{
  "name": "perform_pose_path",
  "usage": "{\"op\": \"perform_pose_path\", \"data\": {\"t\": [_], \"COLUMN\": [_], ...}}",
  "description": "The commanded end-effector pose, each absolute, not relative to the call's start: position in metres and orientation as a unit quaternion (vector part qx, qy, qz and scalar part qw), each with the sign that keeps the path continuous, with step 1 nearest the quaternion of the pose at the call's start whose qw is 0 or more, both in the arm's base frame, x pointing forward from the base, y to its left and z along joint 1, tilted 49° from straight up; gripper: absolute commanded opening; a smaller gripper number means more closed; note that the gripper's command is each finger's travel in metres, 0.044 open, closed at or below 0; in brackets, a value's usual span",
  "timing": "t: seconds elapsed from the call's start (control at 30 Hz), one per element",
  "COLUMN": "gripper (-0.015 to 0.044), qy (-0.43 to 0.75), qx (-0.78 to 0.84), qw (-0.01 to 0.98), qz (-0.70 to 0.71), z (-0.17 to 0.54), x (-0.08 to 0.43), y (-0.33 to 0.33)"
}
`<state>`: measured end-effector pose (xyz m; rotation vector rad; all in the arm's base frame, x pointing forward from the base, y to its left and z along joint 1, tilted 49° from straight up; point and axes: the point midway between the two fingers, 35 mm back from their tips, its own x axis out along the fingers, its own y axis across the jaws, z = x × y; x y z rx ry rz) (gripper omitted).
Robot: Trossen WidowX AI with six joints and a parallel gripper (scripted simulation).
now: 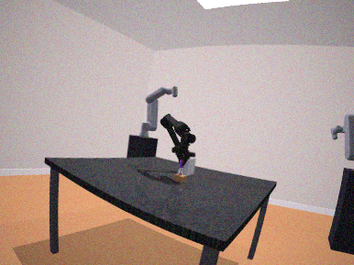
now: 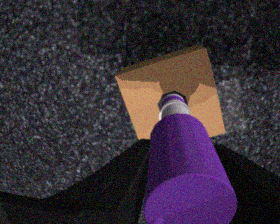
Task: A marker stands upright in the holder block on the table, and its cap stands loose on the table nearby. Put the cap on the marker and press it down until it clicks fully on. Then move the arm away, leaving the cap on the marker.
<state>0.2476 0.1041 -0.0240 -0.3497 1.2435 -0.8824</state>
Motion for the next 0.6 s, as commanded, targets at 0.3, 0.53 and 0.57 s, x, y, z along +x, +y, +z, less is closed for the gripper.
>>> {"op": "perform_pose_path", "data": {"t": [0.3,0.53,0.57], "gripper": [0.0,0.0,0.0], "qy": [0.559,0.559,0.559], "qx": [-0.162,-0.162,-0.162], "qw": [0.709,0.709,0.709], "qz": [-0.397,-0.397,-0.397], "z": [-0.038,-0.045,-0.046], "x": [0.249,0.249,0.249], "y": [0.089,0.08,0.079]}}
